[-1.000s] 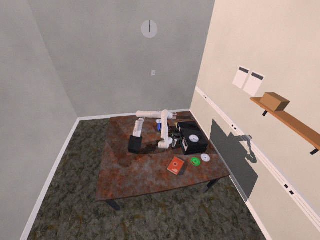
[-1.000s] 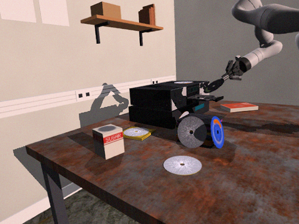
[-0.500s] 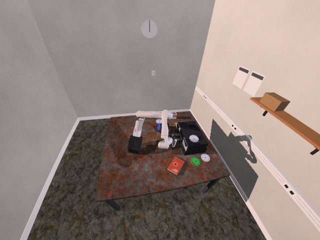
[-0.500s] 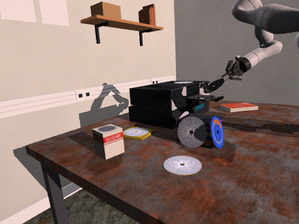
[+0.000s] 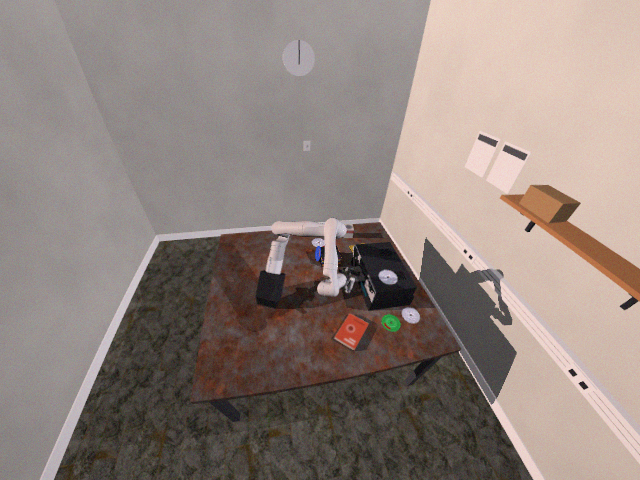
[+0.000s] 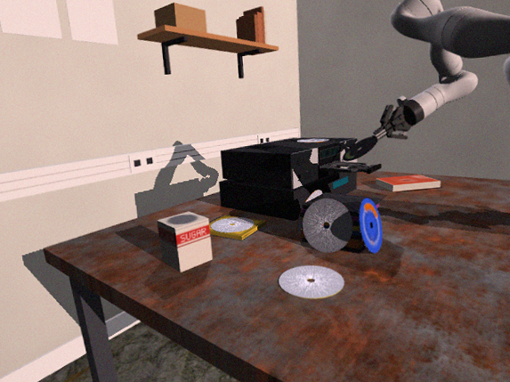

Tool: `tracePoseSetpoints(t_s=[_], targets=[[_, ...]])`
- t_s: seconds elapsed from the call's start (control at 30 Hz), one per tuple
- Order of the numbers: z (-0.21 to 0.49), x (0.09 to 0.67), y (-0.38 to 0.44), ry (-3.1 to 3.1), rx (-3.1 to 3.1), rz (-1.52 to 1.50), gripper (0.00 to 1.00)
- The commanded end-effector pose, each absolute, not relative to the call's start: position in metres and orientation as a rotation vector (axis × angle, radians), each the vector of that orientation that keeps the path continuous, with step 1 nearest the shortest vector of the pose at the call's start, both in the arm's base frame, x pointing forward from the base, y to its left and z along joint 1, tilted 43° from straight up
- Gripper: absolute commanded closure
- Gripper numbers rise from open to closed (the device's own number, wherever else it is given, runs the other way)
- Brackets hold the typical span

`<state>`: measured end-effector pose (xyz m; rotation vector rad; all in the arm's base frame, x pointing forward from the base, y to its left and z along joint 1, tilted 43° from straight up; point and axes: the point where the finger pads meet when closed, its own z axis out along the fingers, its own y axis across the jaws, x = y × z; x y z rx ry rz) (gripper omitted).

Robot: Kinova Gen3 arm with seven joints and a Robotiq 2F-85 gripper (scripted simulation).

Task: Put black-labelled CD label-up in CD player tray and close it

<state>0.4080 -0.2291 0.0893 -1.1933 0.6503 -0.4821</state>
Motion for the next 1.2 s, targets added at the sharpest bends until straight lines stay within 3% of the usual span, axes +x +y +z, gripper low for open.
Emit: tracePoseSetpoints(t_s=[0.0,1.17], targets=[[0.097,0.417,-0.221,0.645,-1.196,-0.48,0.89],[0.109,0.437,-0.202,0.645,-1.196,-0.48,0.89]])
